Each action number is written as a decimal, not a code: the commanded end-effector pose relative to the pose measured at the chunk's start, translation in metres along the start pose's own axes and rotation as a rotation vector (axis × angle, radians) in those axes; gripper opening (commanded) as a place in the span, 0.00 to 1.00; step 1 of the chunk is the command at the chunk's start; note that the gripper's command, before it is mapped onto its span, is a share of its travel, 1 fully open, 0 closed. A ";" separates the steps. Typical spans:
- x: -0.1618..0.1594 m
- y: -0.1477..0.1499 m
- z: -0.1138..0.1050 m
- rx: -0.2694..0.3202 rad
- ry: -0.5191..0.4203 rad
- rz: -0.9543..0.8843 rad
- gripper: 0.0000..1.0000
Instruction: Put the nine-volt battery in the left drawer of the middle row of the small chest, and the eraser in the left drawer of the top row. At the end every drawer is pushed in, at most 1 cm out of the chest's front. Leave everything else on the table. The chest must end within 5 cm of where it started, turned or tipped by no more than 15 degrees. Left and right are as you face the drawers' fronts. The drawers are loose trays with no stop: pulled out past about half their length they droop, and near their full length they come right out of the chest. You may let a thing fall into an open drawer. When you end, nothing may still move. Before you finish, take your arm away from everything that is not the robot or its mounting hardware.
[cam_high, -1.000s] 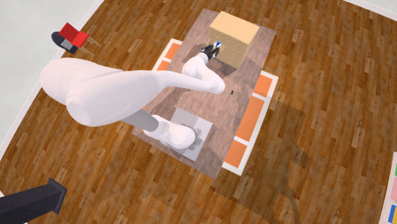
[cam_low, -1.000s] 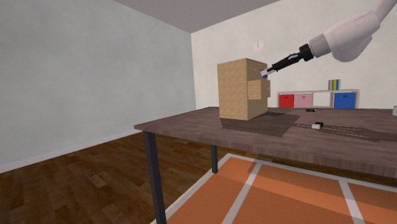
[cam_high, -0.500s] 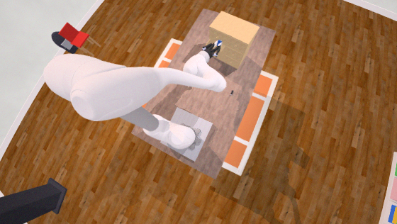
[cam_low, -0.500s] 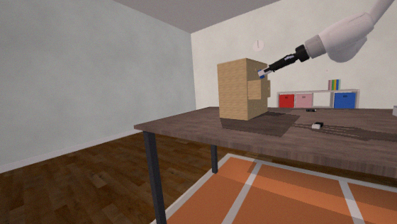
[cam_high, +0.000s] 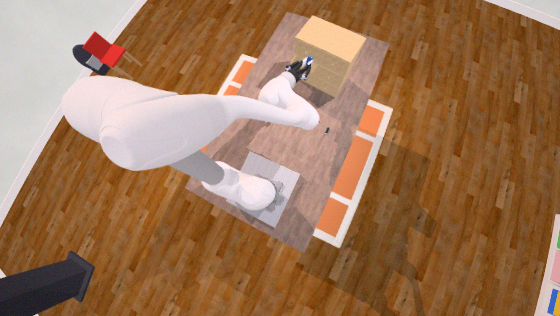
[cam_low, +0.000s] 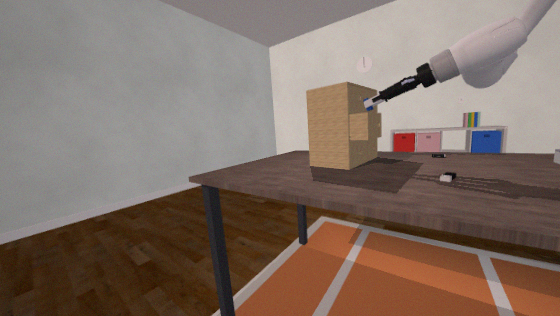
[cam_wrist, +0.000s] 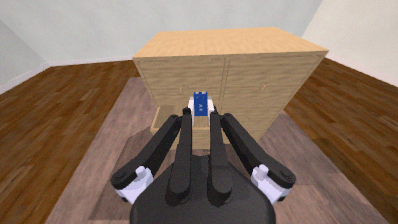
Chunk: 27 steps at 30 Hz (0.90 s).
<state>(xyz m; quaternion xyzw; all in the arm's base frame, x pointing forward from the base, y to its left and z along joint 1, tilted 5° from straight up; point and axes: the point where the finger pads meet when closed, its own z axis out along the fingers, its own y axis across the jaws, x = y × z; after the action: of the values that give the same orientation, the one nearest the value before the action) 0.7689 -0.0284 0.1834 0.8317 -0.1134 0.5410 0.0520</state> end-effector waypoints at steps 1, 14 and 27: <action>0.000 0.000 0.000 0.000 0.000 0.000 0.14; 0.000 0.000 0.000 0.000 0.000 0.000 0.18; 0.000 0.000 0.000 0.000 0.000 0.000 1.00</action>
<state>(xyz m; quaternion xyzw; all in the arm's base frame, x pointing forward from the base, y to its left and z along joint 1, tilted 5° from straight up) 0.7689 -0.0284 0.1834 0.8317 -0.1134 0.5410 0.0520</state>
